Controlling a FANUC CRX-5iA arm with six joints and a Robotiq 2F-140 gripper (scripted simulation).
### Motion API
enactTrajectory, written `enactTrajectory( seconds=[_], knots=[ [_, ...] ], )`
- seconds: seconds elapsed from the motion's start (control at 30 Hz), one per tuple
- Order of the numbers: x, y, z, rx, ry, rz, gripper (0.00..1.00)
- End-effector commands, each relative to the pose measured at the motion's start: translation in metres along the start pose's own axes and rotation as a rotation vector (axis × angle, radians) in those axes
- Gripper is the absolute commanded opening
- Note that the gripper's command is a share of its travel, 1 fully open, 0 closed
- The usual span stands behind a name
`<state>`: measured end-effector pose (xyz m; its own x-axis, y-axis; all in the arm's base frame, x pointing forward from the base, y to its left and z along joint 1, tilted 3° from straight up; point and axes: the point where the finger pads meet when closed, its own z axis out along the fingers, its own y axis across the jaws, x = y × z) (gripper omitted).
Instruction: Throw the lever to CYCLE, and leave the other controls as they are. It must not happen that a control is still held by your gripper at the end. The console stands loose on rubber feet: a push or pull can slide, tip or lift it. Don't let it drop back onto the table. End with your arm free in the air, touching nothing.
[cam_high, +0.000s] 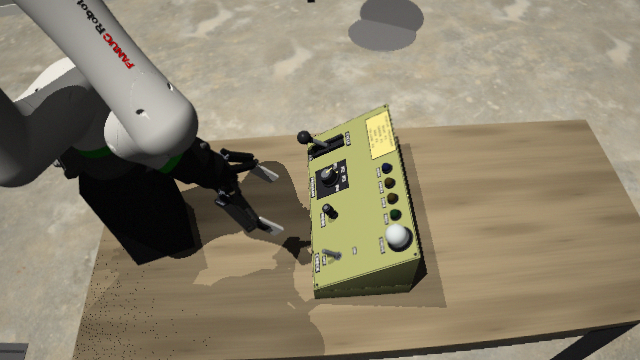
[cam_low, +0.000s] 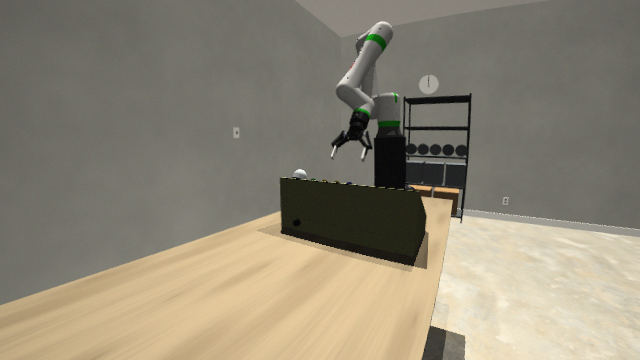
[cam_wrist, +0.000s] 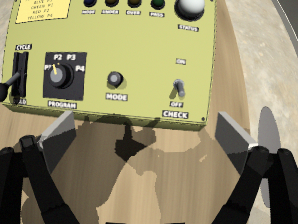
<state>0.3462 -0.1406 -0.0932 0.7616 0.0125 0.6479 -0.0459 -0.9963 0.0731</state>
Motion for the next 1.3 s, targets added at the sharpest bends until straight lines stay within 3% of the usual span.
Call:
enactTrajectory(
  seconds=[0.0, 0.87, 0.97, 1.07, 1.13, 1.27],
  knots=[
    [0.000, 0.000, -0.002, 0.001, -0.002, 0.000, 1.00],
    [0.008, -0.003, -0.005, -0.001, -0.001, 0.002, 1.00],
    [0.026, -0.015, 0.009, -0.007, 0.000, 0.011, 1.00],
    [0.054, -0.045, 0.031, -0.014, -0.005, 0.028, 1.00],
    [0.054, -0.045, 0.031, -0.014, -0.005, 0.028, 1.00],
    [0.071, -0.078, 0.047, -0.017, -0.018, 0.043, 1.00]
  ],
)
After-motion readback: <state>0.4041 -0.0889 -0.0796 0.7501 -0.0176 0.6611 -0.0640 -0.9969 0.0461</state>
